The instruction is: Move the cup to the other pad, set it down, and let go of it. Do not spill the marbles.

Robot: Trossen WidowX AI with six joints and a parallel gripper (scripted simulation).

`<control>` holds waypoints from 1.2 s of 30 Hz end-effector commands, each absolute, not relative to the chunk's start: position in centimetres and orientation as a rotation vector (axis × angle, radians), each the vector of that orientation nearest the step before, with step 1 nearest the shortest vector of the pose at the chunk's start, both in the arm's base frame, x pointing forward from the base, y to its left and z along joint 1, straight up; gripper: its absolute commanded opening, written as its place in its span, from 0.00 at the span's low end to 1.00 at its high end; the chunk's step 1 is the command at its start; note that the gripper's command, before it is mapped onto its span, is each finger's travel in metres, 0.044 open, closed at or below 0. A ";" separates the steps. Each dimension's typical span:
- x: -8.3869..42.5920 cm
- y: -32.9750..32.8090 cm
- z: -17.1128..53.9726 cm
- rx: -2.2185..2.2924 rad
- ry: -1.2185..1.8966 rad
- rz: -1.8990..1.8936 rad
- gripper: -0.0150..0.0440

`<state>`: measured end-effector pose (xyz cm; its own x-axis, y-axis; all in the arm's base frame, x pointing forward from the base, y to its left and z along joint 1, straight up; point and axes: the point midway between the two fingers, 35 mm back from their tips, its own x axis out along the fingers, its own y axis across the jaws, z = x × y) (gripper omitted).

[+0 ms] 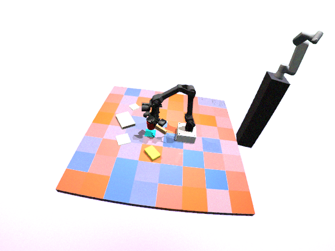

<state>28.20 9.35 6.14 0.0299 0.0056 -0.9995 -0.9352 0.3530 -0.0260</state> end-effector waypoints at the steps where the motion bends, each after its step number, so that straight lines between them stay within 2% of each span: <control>1: 28.2 9.3 5.5 -0.944 1.337 0.920 0.25; 36: 28.3 9.5 0.9 -0.945 1.334 0.927 0.25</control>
<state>28.31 9.48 0.85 0.0252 0.0041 -0.9997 -0.9354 0.3530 -0.0221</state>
